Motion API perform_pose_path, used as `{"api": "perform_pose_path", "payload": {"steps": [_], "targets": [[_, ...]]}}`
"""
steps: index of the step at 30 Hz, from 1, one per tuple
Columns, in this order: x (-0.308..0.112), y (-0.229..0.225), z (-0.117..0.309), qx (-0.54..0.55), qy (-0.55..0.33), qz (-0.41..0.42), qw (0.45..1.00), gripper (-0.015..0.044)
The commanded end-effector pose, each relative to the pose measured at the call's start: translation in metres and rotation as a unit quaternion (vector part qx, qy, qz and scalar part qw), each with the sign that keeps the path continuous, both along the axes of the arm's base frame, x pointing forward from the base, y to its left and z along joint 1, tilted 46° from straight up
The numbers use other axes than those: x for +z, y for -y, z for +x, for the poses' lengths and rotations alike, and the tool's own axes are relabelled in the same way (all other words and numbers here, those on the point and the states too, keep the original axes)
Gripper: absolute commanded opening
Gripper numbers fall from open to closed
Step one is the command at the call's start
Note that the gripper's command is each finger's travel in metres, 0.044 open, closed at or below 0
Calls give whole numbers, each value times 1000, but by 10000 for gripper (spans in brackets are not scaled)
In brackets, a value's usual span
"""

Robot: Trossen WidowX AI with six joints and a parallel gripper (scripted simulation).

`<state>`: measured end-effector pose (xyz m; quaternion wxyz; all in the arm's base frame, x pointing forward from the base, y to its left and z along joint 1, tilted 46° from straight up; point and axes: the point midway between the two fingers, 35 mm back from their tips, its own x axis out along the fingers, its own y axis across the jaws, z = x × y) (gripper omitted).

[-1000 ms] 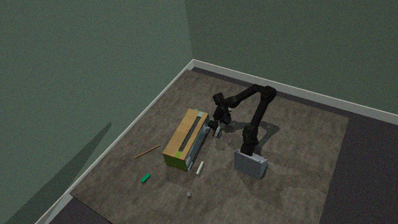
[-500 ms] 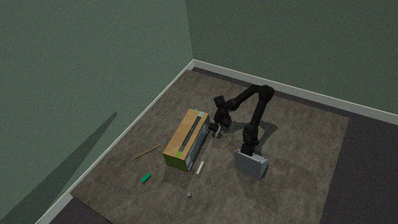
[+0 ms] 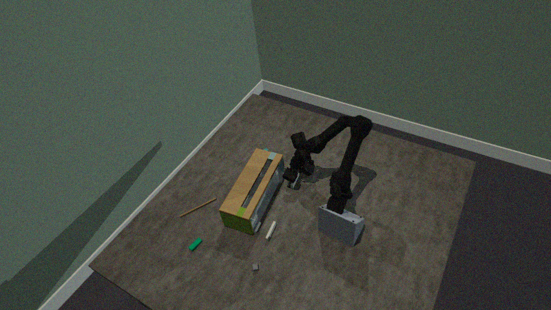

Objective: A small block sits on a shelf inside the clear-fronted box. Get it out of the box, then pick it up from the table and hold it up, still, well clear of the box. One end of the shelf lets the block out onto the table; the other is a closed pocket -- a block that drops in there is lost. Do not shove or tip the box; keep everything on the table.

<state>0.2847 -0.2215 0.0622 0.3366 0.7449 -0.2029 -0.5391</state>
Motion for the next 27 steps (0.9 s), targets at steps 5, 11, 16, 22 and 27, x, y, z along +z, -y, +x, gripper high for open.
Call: {"api": "perform_pose_path", "payload": {"steps": [5, 11, 16, 22, 27], "targets": [[13, -15, 3, 0, -2, 2, 1000, 0], [40, -42, 5, 0, 0, 2, 1000, 0], [43, -45, 5, 2, -2, 0, 1000, 0], [42, -52, 3, 70, -77, -35, 994, 0], [41, -57, 1, 134, -148, -68, 978, 0]]}}
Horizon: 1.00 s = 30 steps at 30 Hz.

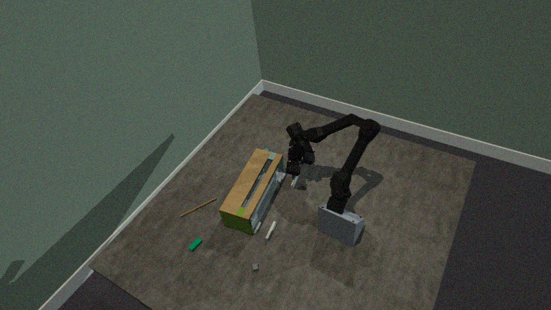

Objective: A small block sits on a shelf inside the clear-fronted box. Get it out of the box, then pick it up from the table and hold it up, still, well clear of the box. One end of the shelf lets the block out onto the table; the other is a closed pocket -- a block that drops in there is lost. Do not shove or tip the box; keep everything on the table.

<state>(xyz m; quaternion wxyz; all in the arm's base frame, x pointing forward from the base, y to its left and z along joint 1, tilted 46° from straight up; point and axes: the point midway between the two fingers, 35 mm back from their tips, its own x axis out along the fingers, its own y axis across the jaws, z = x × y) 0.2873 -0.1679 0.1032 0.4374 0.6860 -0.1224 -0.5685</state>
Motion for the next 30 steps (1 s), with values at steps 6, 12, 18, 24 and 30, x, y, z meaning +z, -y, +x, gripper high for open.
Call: {"api": "perform_pose_path", "payload": {"steps": [6, 12, 18, 24, 30], "targets": [[0, -11, -4, 120, -132, -61, 982, 0], [-1, -17, -7, 196, -215, -99, 952, 0], [-1, -24, -10, 269, -295, -134, 907, 0], [0, -30, -13, 339, -371, -167, 848, 0], [0, -36, -16, 403, -442, -197, 777, 0]]}}
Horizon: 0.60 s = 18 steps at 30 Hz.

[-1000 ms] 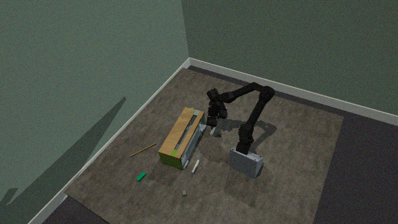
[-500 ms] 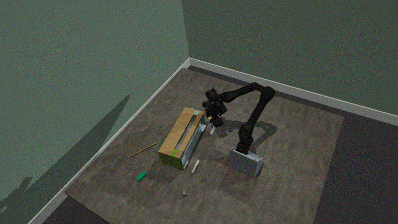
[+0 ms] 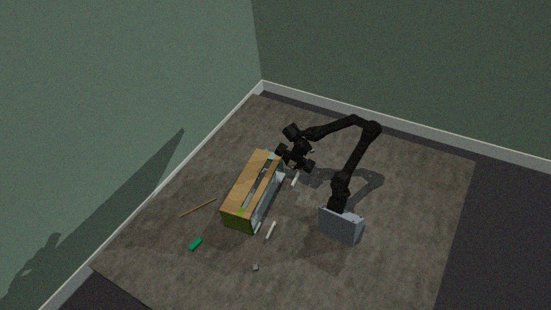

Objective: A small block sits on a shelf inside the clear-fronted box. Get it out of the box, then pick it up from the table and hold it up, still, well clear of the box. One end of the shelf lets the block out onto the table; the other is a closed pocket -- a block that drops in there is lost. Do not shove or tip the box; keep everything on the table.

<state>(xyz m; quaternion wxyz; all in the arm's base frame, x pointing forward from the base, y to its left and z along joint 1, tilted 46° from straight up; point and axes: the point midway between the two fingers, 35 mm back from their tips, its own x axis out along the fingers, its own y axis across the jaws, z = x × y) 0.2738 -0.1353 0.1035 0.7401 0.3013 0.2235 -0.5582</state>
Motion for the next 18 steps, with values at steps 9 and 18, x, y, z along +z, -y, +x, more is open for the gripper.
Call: {"api": "perform_pose_path", "payload": {"steps": [9, 18], "targets": [[1, -12, -8, 160, -182, -78, 967, 0], [2, -20, -13, 269, -307, -130, 904, 0]]}}
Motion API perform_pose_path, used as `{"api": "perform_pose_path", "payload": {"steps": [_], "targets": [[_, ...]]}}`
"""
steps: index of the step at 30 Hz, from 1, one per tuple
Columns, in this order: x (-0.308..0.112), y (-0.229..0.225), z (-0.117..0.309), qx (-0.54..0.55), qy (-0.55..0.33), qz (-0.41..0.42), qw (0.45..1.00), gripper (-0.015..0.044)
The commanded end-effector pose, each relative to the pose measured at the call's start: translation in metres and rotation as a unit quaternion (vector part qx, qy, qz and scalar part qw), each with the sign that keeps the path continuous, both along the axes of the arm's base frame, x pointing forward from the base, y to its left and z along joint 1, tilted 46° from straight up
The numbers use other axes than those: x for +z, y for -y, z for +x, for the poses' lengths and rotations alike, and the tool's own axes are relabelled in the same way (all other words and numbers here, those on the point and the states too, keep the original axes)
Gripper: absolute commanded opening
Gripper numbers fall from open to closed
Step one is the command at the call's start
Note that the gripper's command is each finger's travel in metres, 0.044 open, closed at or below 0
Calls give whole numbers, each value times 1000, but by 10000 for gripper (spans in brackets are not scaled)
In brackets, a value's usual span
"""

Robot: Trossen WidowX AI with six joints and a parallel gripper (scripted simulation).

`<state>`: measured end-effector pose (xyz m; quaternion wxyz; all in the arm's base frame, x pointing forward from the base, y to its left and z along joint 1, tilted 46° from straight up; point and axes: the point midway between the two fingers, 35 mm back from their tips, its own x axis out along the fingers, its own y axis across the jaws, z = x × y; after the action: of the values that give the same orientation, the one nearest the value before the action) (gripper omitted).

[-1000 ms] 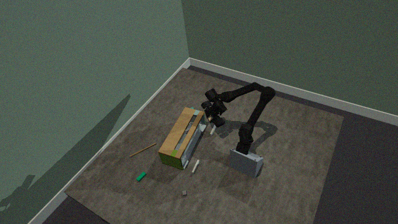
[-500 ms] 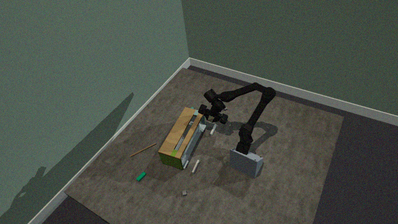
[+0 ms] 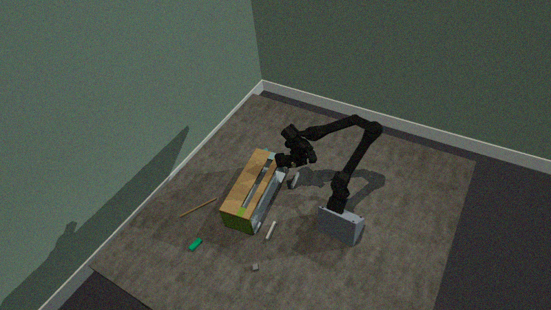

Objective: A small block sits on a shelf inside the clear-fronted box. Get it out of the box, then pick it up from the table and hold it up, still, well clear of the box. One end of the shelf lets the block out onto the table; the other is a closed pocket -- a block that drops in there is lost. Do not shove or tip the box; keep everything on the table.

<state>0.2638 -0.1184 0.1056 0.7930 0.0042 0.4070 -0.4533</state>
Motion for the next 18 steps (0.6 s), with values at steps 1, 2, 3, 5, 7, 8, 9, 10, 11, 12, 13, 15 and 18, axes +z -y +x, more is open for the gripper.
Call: {"api": "perform_pose_path", "payload": {"steps": [1, 2, 3, 5, 7, 8, 9, 10, 11, 12, 13, 15, 18], "targets": [[0, -4, -3, 57, -67, -29, 996, 0], [1, -5, -4, 69, -82, -35, 994, 0], [1, -5, -5, 82, -97, -41, 991, 0], [1, -7, -6, 107, -127, -53, 985, 0], [2, -9, -7, 132, -156, -66, 977, 0], [2, -9, -7, 145, -171, -72, 972, 0], [2, -10, -8, 157, -185, -78, 967, 0], [2, -11, -9, 169, -200, -84, 961, 0], [3, -12, -9, 181, -214, -90, 956, 0], [3, -13, -10, 193, -229, -96, 949, 0], [3, -13, -10, 205, -243, -102, 943, 0], [4, -15, -11, 229, -271, -113, 928, 0], [5, -17, -13, 263, -313, -130, 903, 0]]}}
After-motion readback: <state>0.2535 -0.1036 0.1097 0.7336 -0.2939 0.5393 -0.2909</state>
